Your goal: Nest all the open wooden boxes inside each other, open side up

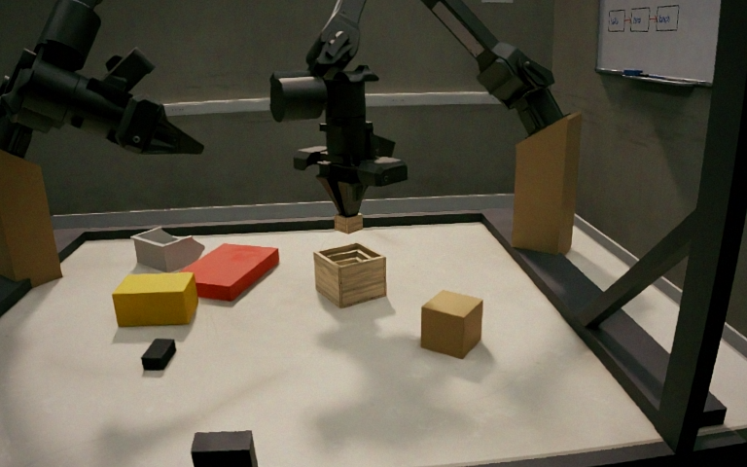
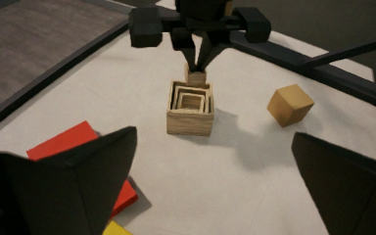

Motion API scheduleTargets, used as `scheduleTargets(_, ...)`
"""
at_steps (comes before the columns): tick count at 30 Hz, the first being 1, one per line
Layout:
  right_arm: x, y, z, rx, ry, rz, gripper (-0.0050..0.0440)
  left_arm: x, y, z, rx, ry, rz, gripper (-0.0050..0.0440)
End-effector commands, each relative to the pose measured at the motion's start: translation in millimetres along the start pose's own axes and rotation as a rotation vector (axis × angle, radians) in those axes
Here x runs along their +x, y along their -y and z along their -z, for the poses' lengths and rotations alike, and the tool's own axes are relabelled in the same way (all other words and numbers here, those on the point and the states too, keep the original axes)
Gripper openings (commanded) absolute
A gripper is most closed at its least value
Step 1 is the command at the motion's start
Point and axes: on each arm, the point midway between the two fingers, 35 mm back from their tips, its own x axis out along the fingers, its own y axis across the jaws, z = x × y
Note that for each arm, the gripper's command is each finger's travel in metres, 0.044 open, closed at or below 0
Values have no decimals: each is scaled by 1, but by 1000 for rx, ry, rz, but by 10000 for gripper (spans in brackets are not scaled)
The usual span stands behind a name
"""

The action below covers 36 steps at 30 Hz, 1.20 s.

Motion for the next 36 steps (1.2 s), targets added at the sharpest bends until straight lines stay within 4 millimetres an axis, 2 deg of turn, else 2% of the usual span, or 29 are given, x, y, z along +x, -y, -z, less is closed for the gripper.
scheduleTargets(1, -6, -4, 5, 167, -17, -3, 99, 0, 3, -5, -18, 3, 0, 400)
scheduleTargets(4, -6, -4, 5, 227, -17, -3, 99, 0, 3, -5, -18, 3, 0, 400)
scheduleTargets(10, -8, -5, 6, 238, -23, -3, 99, 0, 3, -5, -18, 3, 0, 400)
scheduleTargets(36, 34, -2, 2, 226, -4, 1, 99, 0, 3, -5, -18, 3, 0, 400)
